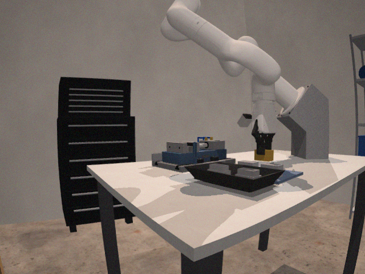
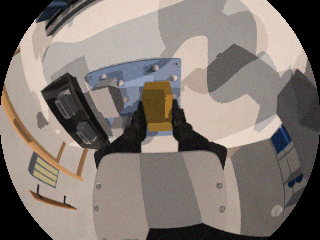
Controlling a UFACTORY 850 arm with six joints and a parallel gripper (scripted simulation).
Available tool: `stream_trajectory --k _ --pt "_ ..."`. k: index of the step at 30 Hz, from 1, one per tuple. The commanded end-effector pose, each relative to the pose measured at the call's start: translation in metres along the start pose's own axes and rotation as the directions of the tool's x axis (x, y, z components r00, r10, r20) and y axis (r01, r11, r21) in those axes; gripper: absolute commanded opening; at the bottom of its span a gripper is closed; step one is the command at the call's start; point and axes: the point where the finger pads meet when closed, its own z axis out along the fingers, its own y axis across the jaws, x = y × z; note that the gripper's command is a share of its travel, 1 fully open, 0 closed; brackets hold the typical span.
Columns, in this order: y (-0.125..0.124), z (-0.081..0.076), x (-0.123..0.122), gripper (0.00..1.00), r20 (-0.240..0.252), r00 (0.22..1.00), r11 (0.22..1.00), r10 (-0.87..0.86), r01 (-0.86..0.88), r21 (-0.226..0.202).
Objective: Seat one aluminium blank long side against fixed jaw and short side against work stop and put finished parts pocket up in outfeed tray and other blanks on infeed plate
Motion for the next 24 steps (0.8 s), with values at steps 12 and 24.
stream_trajectory --k 12,24 --pt "0.000 0.014 0.000 0.00 0.001 1.000 1.000 0.000 0.000 0.001" --pt "0.000 0.017 0.000 0.00 0.001 1.000 1.000 0.000 0.000 0.001"
